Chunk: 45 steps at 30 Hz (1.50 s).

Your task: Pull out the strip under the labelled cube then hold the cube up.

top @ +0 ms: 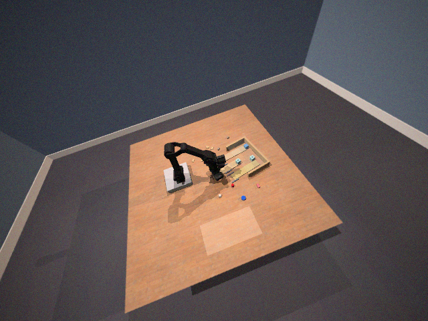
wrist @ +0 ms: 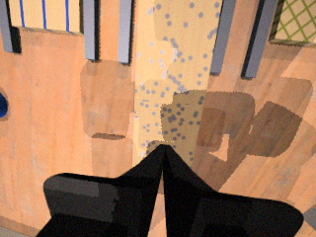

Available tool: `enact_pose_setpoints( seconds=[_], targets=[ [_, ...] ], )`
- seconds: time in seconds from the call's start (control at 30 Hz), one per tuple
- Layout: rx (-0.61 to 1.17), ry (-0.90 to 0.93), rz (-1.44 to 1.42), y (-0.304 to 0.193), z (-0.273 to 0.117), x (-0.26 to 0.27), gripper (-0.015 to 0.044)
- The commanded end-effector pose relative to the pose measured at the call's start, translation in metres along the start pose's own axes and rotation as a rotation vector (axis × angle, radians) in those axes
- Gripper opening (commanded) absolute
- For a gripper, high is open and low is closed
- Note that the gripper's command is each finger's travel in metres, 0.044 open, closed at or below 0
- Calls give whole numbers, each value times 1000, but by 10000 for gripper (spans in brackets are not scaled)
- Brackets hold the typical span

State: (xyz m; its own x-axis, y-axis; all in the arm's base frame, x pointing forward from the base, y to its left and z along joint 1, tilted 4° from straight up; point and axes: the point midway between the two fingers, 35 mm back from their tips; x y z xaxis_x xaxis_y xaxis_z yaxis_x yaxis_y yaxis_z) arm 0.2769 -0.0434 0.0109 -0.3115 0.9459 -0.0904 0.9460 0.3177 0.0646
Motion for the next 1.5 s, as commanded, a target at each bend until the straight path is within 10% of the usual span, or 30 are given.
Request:
enact_pose_setpoints(
  seconds=[0.0,1.47],
  targets=[
    [34,14,-5,-16,7,4,0],
    [39,14,-6,-67,5,10,0]
  ],
)
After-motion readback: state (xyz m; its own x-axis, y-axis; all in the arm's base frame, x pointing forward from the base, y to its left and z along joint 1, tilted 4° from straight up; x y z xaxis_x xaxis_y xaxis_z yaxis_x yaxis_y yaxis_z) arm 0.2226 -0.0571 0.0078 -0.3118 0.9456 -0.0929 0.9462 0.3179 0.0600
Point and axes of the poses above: the point midway between the two fingers, 35 mm back from their tips, its own z axis out along the fingers, its own x axis across the jaws, y = z × x, and after that the axes turned 5 degrees about -z, right-handed
